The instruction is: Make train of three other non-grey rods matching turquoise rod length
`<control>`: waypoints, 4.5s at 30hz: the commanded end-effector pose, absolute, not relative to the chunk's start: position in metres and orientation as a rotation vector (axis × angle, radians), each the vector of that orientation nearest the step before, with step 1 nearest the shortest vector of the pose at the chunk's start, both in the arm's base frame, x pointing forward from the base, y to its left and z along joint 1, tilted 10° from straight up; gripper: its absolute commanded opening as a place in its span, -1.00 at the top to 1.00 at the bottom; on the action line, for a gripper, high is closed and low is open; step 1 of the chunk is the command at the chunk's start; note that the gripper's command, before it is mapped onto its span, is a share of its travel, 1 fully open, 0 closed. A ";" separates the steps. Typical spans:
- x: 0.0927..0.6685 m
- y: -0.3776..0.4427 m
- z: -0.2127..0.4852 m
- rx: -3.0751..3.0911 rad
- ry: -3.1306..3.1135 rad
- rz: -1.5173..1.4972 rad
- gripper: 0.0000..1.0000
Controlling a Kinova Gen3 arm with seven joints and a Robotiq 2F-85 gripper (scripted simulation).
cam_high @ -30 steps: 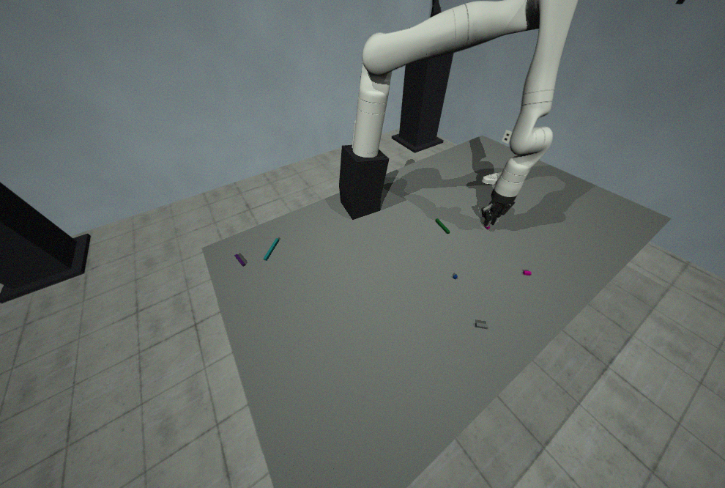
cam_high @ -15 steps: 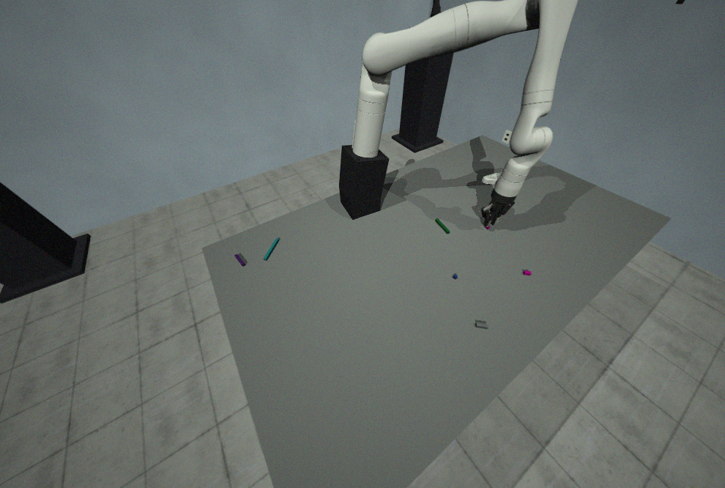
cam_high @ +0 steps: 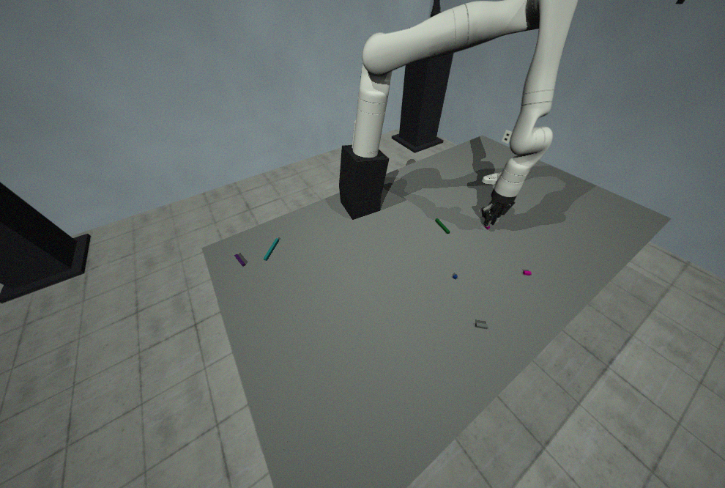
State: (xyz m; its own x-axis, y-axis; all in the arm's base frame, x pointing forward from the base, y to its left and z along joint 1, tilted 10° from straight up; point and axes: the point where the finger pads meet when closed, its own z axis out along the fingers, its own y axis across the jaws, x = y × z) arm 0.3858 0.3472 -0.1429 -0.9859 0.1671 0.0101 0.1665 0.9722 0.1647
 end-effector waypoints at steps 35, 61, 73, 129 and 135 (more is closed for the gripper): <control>0.387 0.350 -0.158 0.264 3.115 0.262 0.52; 0.387 0.350 -0.158 0.264 3.115 0.262 0.52; 0.387 0.350 -0.158 0.264 3.115 0.262 0.91; 0.385 0.334 -0.060 0.264 3.115 0.262 0.91; 0.386 0.334 -0.060 0.256 3.115 0.263 0.91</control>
